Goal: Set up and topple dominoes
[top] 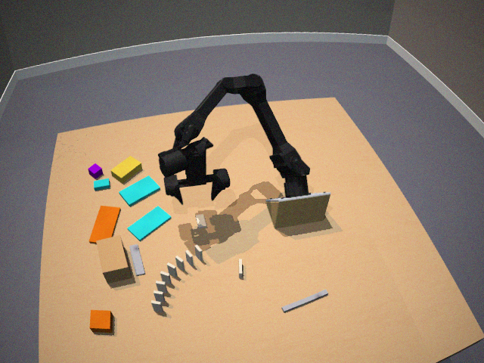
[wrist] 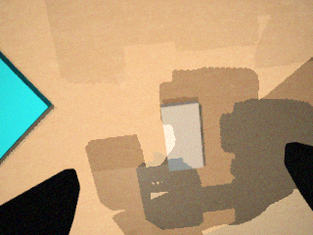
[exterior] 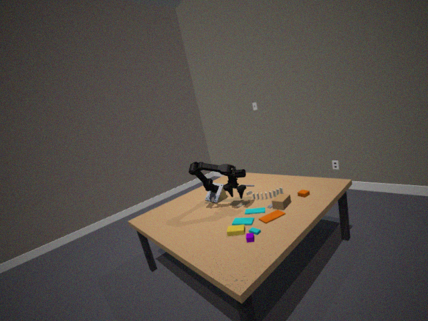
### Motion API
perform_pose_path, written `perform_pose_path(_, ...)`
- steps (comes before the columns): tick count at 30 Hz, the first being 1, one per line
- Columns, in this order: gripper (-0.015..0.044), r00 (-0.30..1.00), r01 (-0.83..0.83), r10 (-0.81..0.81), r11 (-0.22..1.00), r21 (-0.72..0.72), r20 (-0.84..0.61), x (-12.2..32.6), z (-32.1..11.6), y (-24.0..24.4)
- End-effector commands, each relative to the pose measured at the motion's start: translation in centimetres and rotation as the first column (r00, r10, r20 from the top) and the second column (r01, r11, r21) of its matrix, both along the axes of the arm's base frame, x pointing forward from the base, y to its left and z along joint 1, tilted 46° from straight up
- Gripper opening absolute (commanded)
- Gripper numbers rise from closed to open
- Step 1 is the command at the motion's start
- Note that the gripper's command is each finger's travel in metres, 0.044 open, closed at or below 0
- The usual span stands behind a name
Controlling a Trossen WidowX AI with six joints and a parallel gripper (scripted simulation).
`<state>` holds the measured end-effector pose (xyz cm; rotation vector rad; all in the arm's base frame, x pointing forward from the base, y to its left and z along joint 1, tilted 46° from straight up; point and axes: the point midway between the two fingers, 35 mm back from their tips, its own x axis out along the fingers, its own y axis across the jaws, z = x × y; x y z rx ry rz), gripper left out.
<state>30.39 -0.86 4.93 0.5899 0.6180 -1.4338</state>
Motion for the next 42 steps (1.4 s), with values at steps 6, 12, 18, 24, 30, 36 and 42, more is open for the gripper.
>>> perform_pose_path(6, 0.044, 1.0, 0.003, -0.003, 1.0, -0.016, -0.018, -0.2, -4.0, -4.4)
perform_pose_path(12, 0.044, 1.0, 0.003, -0.003, 1.0, -0.016, -0.018, -0.3, -4.3, -4.7)
perform_pose_path(18, 0.044, 1.0, 0.003, -0.003, 1.0, -0.016, -0.018, -0.3, -5.0, -5.3)
perform_pose_path(24, 0.044, 1.0, 0.003, -0.003, 1.0, -0.016, -0.018, -0.3, -5.1, -5.5)
perform_pose_path(30, 0.0309, 1.0, 0.003, -0.003, 1.0, -0.016, -0.018, -0.3, -5.1, -5.5)
perform_pose_path(36, 0.0151, 1.0, 0.003, -0.003, 1.0, -0.016, -0.018, -0.3, -5.1, -5.5)
perform_pose_path(42, 0.0107, 1.0, 0.003, -0.003, 1.0, -0.016, -0.018, -0.3, -5.1, -5.5)
